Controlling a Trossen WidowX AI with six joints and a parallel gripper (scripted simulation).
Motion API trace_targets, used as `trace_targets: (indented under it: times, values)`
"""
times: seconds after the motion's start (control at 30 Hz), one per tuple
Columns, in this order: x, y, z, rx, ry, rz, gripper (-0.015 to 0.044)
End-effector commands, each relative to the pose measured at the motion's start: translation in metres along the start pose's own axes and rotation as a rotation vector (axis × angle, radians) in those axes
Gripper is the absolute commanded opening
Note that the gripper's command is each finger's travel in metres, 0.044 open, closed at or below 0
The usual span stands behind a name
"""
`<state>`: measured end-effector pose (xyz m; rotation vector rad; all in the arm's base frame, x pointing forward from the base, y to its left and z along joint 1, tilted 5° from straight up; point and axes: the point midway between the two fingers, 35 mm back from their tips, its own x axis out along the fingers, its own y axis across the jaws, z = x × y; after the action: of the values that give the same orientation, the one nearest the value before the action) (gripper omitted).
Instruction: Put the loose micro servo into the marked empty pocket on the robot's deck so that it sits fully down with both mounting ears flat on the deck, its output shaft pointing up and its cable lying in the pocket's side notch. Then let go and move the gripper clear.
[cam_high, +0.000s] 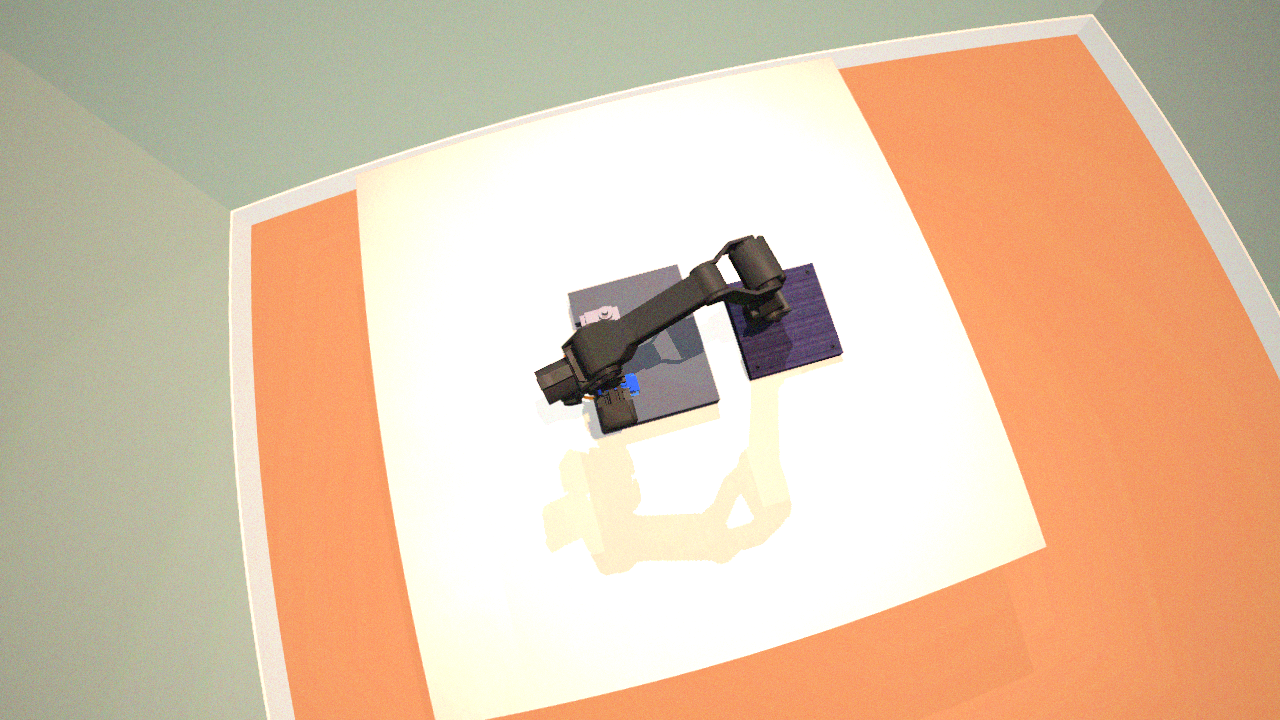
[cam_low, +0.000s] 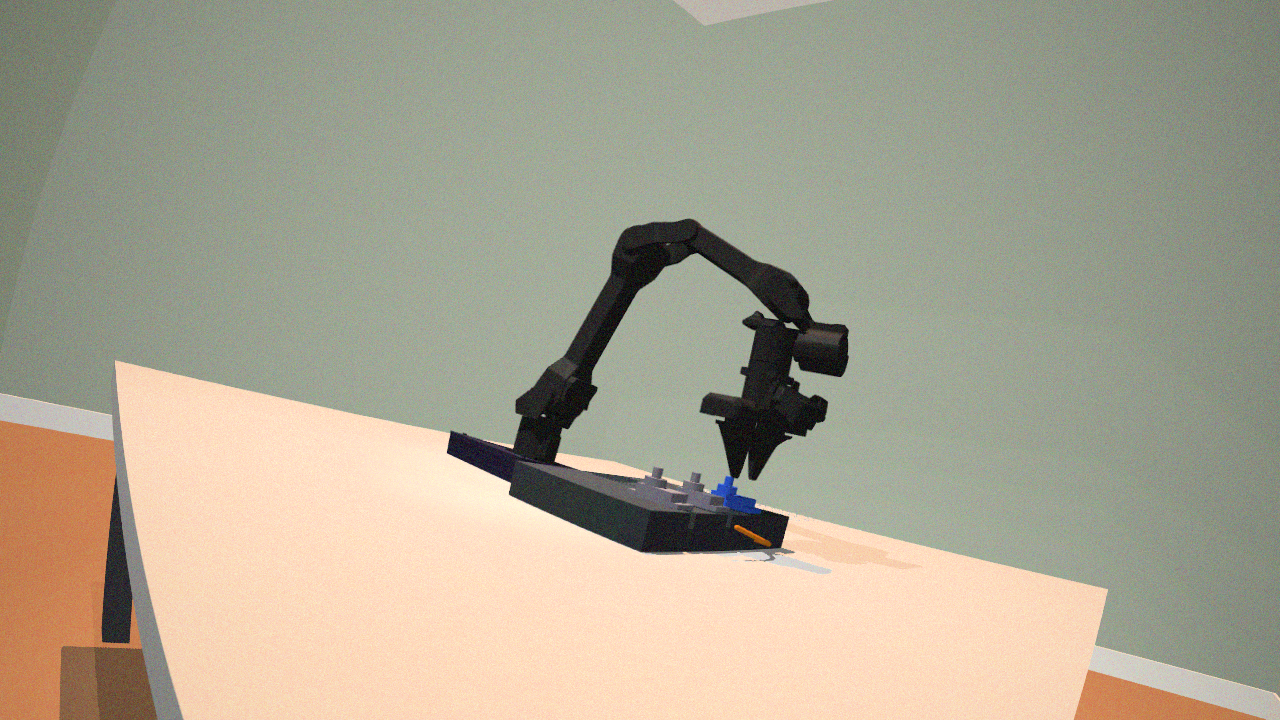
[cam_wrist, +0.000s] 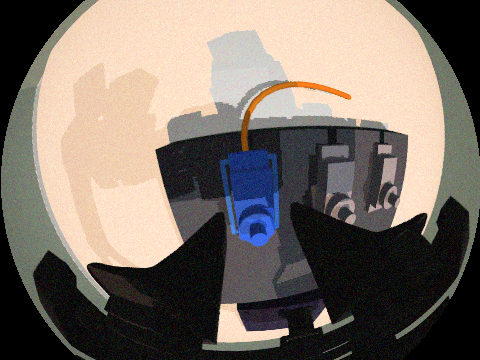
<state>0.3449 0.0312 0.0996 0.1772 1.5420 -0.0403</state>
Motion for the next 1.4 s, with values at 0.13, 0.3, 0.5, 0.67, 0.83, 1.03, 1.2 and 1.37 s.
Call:
trace_targets:
  times: [0.13,0.3,0.5,0.67,0.83,1.03,1.2,1.37]
  values:
    - [-0.034,0.002,-0.045,-0.001,0.004,0.0,0.0371]
    - [-0.064,0.0,-0.101,-0.002,0.008,-0.001,0.044]
    - [-0.065,0.0,-0.104,-0.003,0.008,-0.001,0.044]
    - [-0.081,0.0,-0.102,-0.004,0.003,0.0,0.044]
    - [-0.112,0.0,-0.103,-0.006,-0.006,0.003,0.044]
    - [-0.112,0.0,-0.103,-0.006,-0.006,0.003,0.044]
    - [-0.112,0.0,-0.103,-0.006,-0.006,0.003,0.044]
    - [-0.112,0.0,-0.103,-0.006,-0.006,0.003,0.044]
